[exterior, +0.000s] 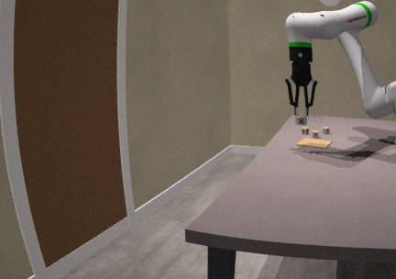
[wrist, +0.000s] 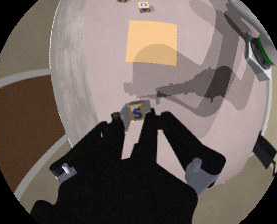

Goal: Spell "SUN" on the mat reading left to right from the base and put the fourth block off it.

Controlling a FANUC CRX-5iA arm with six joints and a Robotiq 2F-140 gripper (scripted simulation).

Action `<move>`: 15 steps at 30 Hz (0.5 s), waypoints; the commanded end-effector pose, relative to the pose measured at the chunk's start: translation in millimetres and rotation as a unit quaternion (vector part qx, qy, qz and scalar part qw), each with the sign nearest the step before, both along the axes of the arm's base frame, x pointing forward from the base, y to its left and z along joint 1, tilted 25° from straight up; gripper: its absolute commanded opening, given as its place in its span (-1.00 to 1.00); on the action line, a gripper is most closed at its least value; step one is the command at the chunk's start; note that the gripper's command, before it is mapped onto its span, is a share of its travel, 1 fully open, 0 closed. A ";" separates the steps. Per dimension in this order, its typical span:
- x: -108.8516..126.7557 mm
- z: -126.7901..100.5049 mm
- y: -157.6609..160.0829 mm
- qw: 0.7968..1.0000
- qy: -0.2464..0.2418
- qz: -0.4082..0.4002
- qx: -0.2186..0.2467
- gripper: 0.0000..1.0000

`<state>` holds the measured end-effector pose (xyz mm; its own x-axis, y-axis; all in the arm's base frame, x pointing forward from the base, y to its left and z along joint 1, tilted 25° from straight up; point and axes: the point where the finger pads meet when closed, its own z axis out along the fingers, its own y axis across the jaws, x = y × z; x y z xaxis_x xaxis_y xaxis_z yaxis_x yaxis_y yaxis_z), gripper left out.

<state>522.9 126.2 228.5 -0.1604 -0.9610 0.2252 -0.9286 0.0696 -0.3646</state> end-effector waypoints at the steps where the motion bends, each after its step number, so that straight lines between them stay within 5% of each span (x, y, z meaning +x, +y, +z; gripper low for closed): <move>1: -5.9 1.7 -8.9 0.998 0.020 0.063 -0.020 -0.68; 15: -22.6 3.8 -33.3 0.968 0.068 0.226 -0.080 -0.68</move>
